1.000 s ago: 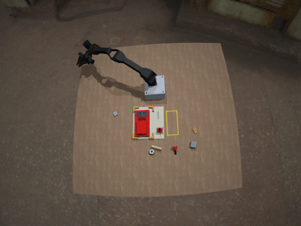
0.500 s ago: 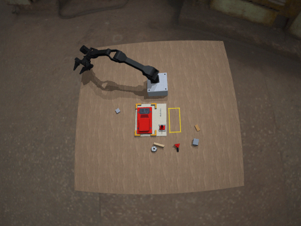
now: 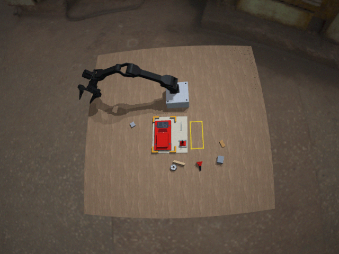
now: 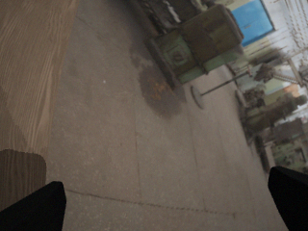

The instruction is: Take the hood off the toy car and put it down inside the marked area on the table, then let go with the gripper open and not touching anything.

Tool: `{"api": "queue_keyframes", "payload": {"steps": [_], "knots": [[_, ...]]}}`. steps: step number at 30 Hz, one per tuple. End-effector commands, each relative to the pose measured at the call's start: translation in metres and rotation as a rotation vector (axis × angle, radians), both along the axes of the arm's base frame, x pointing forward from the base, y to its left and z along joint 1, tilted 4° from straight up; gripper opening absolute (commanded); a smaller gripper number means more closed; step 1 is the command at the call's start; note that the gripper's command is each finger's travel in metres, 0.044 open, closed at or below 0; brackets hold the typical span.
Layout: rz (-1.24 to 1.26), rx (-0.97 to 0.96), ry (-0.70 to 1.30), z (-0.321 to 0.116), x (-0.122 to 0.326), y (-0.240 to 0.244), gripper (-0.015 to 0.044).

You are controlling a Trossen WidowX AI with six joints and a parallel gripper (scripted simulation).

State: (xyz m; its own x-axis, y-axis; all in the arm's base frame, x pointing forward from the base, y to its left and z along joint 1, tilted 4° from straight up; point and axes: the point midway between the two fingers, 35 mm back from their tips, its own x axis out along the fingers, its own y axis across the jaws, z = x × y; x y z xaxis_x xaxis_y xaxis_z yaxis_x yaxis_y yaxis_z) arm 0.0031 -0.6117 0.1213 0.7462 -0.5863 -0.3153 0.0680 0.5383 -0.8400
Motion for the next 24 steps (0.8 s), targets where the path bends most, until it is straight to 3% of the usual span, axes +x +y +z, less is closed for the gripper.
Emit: {"api": "queue_keyframes", "payload": {"steps": [1, 12, 24], "knots": [[0.005, 0.124, -0.02, -0.001, 0.049, 0.009, 0.044], [0.017, 0.42, -0.014, -0.01, 0.169, 0.055, 0.044], [-0.013, 0.714, 0.081, -0.021, 0.275, 0.143, 0.044]]}}
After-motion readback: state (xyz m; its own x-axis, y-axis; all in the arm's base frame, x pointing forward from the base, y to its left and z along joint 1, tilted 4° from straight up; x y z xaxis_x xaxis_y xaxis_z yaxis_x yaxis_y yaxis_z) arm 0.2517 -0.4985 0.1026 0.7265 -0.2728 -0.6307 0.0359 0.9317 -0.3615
